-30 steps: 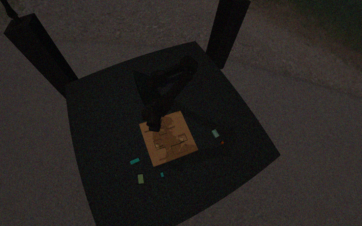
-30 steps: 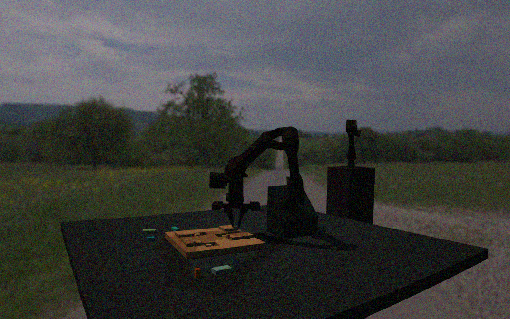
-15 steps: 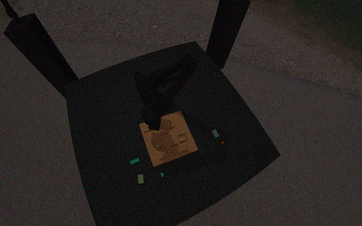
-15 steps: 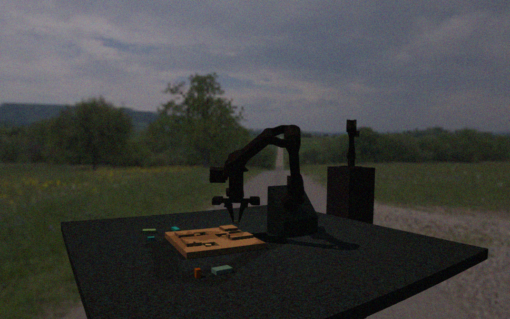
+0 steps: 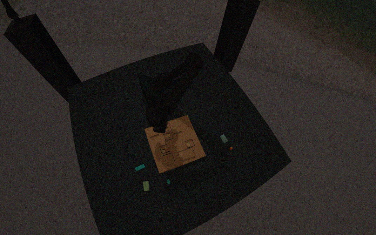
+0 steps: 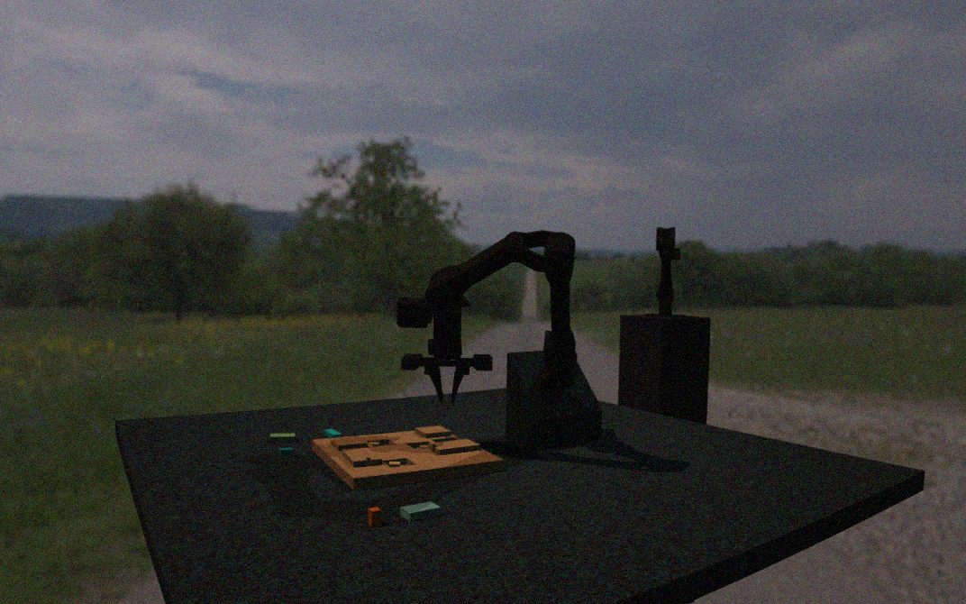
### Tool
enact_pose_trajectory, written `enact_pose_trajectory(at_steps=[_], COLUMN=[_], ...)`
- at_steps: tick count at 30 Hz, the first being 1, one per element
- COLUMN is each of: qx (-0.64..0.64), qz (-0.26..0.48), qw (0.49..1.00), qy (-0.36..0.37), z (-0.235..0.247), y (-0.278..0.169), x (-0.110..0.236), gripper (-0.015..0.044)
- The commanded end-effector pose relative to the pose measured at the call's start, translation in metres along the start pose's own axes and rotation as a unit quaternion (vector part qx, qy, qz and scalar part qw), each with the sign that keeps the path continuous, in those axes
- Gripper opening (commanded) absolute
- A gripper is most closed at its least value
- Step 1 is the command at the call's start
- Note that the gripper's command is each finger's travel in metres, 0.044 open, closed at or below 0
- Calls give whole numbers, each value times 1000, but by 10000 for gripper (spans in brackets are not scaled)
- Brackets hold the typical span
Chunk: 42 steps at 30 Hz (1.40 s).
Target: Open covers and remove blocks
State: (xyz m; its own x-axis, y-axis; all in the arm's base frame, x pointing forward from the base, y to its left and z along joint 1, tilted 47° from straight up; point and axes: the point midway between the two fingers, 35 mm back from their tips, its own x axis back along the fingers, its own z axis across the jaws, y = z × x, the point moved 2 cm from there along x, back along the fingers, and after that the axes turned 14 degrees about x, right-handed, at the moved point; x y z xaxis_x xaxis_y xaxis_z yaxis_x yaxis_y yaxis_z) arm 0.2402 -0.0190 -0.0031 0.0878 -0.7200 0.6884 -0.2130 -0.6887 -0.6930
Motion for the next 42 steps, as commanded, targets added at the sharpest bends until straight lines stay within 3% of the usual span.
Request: enact_pose_trajectory(at_steps=[1,42], qx=[3,0], qz=[-3,-22], qw=[1000,1000], qy=[3,14], z=[2,27], y=[-2,-130], x=[5,10], gripper=[80,80])
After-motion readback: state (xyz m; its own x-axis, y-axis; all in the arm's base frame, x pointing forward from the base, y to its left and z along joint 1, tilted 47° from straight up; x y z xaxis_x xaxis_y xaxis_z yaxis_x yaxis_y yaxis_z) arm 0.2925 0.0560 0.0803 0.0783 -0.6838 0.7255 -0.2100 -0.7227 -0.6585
